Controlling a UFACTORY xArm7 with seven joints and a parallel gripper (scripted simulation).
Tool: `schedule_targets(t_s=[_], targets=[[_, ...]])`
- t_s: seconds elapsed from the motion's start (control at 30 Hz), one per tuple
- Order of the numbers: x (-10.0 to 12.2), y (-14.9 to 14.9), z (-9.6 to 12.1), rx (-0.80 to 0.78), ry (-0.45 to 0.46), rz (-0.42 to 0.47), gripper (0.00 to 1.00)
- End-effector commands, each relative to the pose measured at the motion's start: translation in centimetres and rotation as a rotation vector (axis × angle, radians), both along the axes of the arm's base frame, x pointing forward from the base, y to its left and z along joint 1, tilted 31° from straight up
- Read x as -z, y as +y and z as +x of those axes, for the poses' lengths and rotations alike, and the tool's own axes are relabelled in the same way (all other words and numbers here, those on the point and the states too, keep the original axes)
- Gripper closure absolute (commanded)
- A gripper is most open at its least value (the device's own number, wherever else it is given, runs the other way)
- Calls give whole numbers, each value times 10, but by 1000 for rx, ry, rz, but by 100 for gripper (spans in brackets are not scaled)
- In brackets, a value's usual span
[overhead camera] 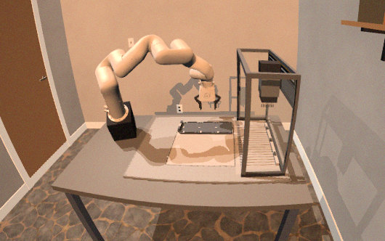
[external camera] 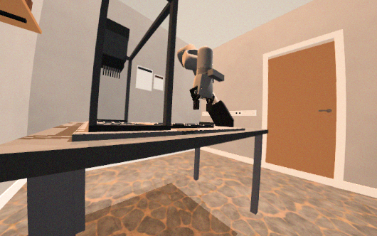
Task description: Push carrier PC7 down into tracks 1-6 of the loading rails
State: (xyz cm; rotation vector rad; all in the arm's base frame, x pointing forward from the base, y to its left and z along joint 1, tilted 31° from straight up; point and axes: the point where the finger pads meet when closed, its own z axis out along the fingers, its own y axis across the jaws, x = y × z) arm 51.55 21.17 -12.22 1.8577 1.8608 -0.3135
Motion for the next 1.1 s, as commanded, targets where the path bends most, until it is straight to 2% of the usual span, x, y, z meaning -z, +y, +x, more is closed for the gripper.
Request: schedule_targets(t_s=[0.0, 1.07], targets=[[1, 2, 2, -3, -4, 5, 0], [41, -21, 10, -3, -4, 5, 0]])
